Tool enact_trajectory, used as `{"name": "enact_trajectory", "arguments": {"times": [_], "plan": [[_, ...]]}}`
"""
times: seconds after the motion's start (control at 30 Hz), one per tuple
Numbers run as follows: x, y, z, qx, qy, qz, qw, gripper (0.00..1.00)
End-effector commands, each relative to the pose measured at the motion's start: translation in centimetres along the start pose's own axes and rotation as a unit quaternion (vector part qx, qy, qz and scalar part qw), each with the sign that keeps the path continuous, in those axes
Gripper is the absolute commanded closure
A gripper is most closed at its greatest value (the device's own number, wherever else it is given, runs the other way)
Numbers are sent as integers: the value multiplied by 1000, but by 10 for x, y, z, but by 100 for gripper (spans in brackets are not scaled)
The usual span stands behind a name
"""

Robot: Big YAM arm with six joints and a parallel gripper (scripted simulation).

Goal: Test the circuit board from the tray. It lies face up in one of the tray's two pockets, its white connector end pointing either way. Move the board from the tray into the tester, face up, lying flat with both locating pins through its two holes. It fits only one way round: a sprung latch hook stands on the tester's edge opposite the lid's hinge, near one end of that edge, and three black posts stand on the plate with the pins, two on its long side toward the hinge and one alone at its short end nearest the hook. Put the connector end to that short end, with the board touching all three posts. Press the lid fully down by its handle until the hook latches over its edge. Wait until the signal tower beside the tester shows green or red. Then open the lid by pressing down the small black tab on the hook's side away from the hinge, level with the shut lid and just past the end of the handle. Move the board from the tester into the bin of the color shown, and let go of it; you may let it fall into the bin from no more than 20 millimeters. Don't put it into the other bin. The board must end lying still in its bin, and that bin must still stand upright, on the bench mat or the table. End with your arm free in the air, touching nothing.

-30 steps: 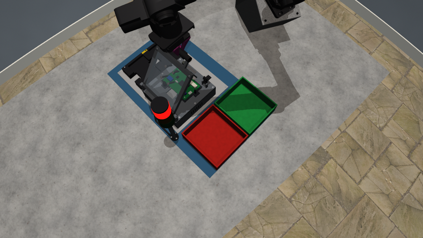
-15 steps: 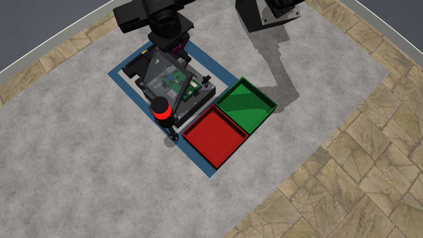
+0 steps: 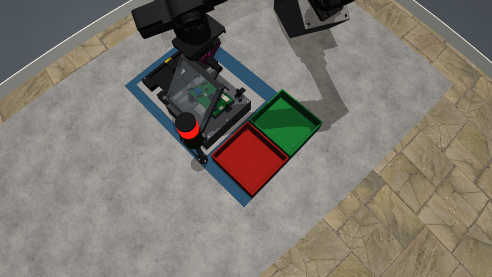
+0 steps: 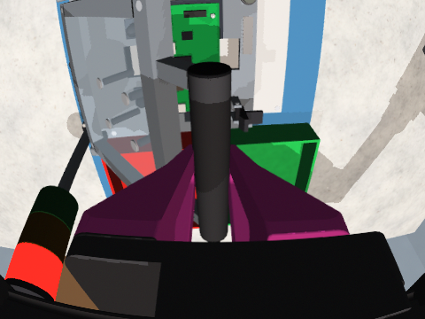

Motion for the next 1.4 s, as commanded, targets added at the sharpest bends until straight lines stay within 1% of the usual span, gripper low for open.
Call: {"name": "enact_trajectory", "arguments": {"times": [0.0, 0.43, 0.8, 1.13, 1.37], "plan": [[-12, -39, 43, 75, -20, -3, 997, 100], [-12, -39, 43, 75, -20, -3, 997, 100], [-17, -40, 49, 73, -24, -2, 997, 100], [-23, -43, 60, 71, -27, -2, 997, 100], [-27, -49, 75, 71, -28, -2, 997, 100]]}}
Point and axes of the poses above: the point where the finger pads meet when closed, its own y axis out along the fingers, its own z axis across the jaws, x = y × z, the point moved 10 cm from there along -y, back along the fingers, and after that the axes turned 12 degrees about y, right-handed, at the moved point
